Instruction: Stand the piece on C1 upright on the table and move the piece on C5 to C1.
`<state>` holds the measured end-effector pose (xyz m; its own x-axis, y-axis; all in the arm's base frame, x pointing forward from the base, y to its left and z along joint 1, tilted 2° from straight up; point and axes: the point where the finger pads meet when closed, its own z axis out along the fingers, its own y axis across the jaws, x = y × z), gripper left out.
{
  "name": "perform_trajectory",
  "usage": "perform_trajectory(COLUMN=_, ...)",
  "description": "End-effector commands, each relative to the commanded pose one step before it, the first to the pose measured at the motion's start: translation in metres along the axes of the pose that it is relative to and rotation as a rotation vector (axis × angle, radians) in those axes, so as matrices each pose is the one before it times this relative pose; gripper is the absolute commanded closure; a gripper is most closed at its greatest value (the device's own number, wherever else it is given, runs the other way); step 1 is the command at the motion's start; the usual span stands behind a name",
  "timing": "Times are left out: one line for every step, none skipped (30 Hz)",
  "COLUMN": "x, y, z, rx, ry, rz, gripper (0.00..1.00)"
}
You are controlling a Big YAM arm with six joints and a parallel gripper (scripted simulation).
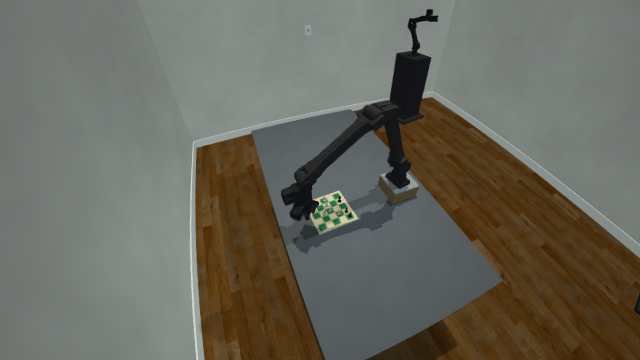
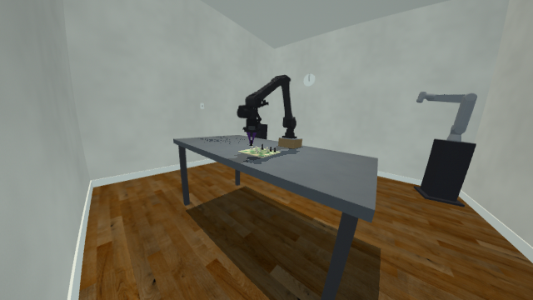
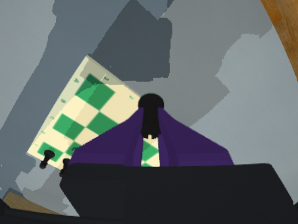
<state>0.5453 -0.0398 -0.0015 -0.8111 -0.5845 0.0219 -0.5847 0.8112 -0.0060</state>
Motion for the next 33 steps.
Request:
perform_trajectory(x=0.0042, y=-0.00466, z=0.01847, rx=0.00384, ry=-0.00519, rz=0.01079, gripper=1.0)
perform_trajectory(x=0.00033, y=-0.00023, z=0.00522, rx=-0.00006, ry=0.00008, rz=0.00003, gripper=1.0)
perform_trajectory(x=0.0, y=0.0, z=0.0, rx=0.0, ry=0.0, rz=0.0, gripper=1.0)
perform_trajectory(x=0.0, y=0.0, z=0.0, rx=0.0, ry=0.0, rz=0.0, gripper=1.0)
perform_trajectory(x=-0.00177, y=-0.00221, z=-0.00468, rx=0.0119, ry=-0.01431, rz=0.00037, gripper=1.0)
perform_trajectory(x=0.00203, y=0.00138, z=0.01228, rx=-0.00898, ry=0.0108, rz=-0.00023, gripper=1.0)
perform_trajectory(x=0.0009, y=0.00034, z=0.0073, rx=-0.00311, ry=0.00374, rz=-0.00006, gripper=1.0)
perform_trajectory(x=0.00029, y=-0.0002, z=0.00457, rx=-0.00006, ry=0.00007, rz=0.00002, gripper=1.0)
perform_trajectory(x=0.00028, y=-0.00019, z=0.00428, rx=-0.00006, ry=0.00007, rz=0.00002, gripper=1.0)
perform_trajectory(x=0.00026, y=-0.00017, z=0.00396, rx=-0.00005, ry=0.00006, rz=0.00002, gripper=1.0)
perform_trajectory(x=0.00023, y=-0.00016, z=0.00361, rx=-0.00005, ry=0.00006, rz=0.00002, gripper=1.0)
perform_trajectory(x=0.0002, y=-0.00013, z=0.00322, rx=-0.00004, ry=0.00005, rz=0.0, gripper=1.0)
perform_trajectory(x=0.00016, y=-0.00009, z=0.00284, rx=-0.00004, ry=0.00004, rz=-0.00005, gripper=1.0)
perform_trajectory(x=-0.00198, y=-0.00198, z=-0.00544, rx=0.00962, ry=-0.01143, rz=0.00014, gripper=1.0)
perform_trajectory(x=-0.00228, y=-0.00205, z=-0.00652, rx=0.01047, ry=-0.01244, rz=-0.00006, gripper=1.0)
perform_trajectory(x=-0.00113, y=-0.0008, z=-0.00216, rx=0.00461, ry=-0.00549, rz=-0.00041, gripper=1.0)
perform_trajectory(x=0.00077, y=0.00106, z=0.00449, rx=-0.00404, ry=0.00478, rz=-0.00074, gripper=1.0)
perform_trajectory(x=0.00153, y=0.00172, z=0.00671, rx=-0.00721, ry=0.00855, rz=-0.00068, gripper=1.0)
perform_trajectory(x=0.00102, y=0.00108, z=0.00435, rx=-0.00467, ry=0.00554, rz=-0.00024, gripper=1.0)
perform_trajectory(x=0.0, y=0.0, z=0.0, rx=0.0, ry=0.0, rz=0.0, gripper=1.0)
perform_trajectory(x=0.0, y=0.0, z=0.0, rx=0.0, ry=0.0, rz=0.0, gripper=1.0)
perform_trajectory(x=0.00042, y=0.00038, z=0.00176, rx=-0.00179, ry=0.00213, rz=-0.00007, gripper=1.0)
perform_trajectory(x=-0.00001, y=-0.00002, z=0.00007, rx=0.00006, ry=-0.00007, rz=0.0, gripper=1.0)
perform_trajectory(x=-0.00027, y=-0.00025, z=-0.00094, rx=0.00118, ry=-0.0014, rz=0.00003, gripper=1.0)
perform_trajectory(x=-0.00031, y=-0.00029, z=-0.00112, rx=0.00138, ry=-0.00163, rz=0.00004, gripper=1.0)
perform_trajectory(x=-0.00031, y=-0.00029, z=-0.00112, rx=0.00138, ry=-0.00164, rz=0.00004, gripper=1.0)
perform_trajectory(x=-0.00009, y=-0.00008, z=-0.00031, rx=0.00039, ry=-0.00046, rz=0.00001, gripper=1.0)
perform_trajectory(x=0.0, y=0.0, z=0.0, rx=0.0, ry=0.0, rz=0.0, gripper=1.0)
perform_trajectory(x=0.0, y=0.0, z=0.0, rx=0.0, ry=0.0, rz=0.0, gripper=1.0)
perform_trajectory(x=0.0, y=0.0, z=0.0, rx=0.0, ry=0.0, rz=0.0, gripper=1.0)
perform_trajectory(x=0.0, y=0.0, z=0.0, rx=0.0, ry=0.0, rz=0.0, gripper=1.0)
perform_trajectory(x=0.0, y=0.0, z=0.0, rx=0.0, ry=0.0, rz=0.0, gripper=1.0)
perform_trajectory(x=0.0, y=0.0, z=0.0, rx=0.0, ry=0.0, rz=0.0, gripper=1.0)
